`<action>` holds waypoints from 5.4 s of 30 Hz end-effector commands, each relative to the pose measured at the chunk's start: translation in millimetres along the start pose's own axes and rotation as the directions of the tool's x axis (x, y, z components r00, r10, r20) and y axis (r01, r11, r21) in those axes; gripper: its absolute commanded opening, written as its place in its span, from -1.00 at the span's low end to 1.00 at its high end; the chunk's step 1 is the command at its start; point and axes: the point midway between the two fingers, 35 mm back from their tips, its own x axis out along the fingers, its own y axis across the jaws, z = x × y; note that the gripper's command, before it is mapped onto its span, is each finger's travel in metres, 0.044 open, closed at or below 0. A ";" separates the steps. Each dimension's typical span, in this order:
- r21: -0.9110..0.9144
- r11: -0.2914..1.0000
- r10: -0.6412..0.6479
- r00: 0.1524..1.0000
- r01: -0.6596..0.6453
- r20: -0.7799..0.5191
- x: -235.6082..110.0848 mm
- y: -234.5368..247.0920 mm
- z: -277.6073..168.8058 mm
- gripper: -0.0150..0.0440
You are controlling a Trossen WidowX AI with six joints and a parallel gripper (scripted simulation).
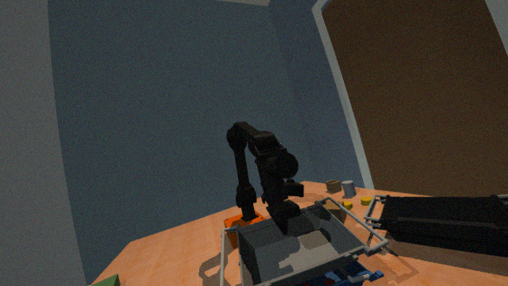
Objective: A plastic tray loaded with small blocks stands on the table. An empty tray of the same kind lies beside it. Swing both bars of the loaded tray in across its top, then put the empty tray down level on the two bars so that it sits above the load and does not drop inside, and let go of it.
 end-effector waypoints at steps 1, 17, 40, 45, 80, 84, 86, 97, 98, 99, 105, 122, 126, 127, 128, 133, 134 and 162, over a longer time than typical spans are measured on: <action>0.003 1.000 0.027 1.000 -0.027 0.003 5.8 5.4 0.5 -0.49; 0.003 1.000 0.027 1.000 -0.027 0.003 5.8 5.4 0.5 -0.49; 0.003 1.000 0.027 1.000 -0.027 0.003 5.8 5.4 0.5 -0.49; 0.003 1.000 0.027 1.000 -0.027 0.003 5.8 5.4 0.5 -0.49; 0.003 1.000 0.027 1.000 -0.027 0.003 13.5 8.7 0.6 -0.49; 0.003 1.000 0.027 1.000 -0.027 0.003 13.5 8.7 0.6 -0.49; 0.003 1.000 0.027 1.000 -0.027 0.003 13.5 8.7 0.6 -0.49; 0.003 1.000 0.027 1.000 -0.027 0.003 13.5 8.7 0.6 -0.49; 0.003 1.000 0.027 1.000 -0.027 0.003 13.5 8.7 0.6 -0.49; 0.003 1.000 0.027 1.000 -0.027 0.003 13.5 8.7 0.6 -0.49; 0.003 1.000 0.027 1.000 -0.027 0.003 13.5 8.7 0.6 -0.49; 0.001 1.000 0.007 1.000 -0.007 0.001 11.4 5.7 0.3 -0.49; 0.002 1.000 0.022 1.000 -0.022 0.003 18.9 10.1 0.6 -0.49; 0.003 1.000 0.025 1.000 -0.025 0.003 20.3 10.9 0.6 -0.49; 0.003 1.000 0.027 1.000 -0.027 0.003 21.2 11.4 0.7 -0.49; 0.003 1.000 0.027 1.000 -0.027 0.003 21.5 11.6 0.7 -0.49; 0.003 1.000 0.027 1.000 -0.027 0.003 21.5 11.6 0.7 -0.49; 0.003 1.000 0.027 1.000 -0.027 0.003 21.5 11.6 0.7 -0.49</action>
